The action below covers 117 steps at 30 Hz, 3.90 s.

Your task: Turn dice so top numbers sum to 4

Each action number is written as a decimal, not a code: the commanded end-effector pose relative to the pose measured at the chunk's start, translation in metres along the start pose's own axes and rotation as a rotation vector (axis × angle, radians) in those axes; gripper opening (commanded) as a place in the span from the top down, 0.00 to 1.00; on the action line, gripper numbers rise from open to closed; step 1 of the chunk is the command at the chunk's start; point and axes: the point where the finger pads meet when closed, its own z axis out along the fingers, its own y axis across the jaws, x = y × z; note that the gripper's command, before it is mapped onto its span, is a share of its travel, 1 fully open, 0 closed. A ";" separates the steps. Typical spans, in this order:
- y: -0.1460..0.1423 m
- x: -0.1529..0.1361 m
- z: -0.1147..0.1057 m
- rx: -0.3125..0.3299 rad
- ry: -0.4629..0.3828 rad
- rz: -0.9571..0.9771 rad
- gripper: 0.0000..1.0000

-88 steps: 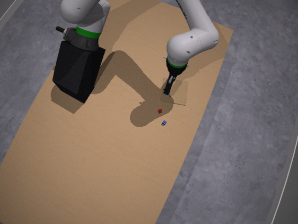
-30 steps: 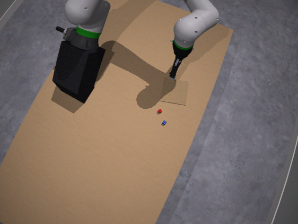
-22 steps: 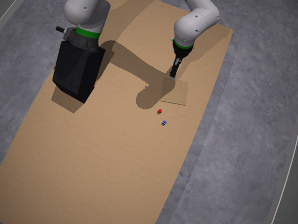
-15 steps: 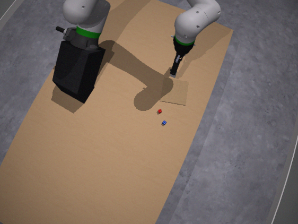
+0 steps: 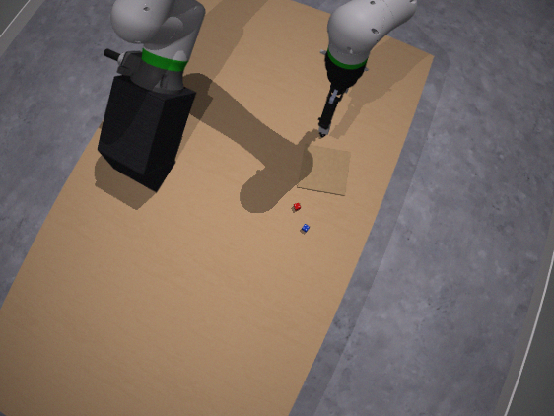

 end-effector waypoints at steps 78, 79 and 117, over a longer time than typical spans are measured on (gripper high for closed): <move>0.010 -0.016 0.035 0.001 0.001 -0.344 0.00; 0.010 -0.016 0.036 0.001 0.001 -0.350 0.00; 0.011 -0.017 0.050 0.000 0.000 -0.920 0.81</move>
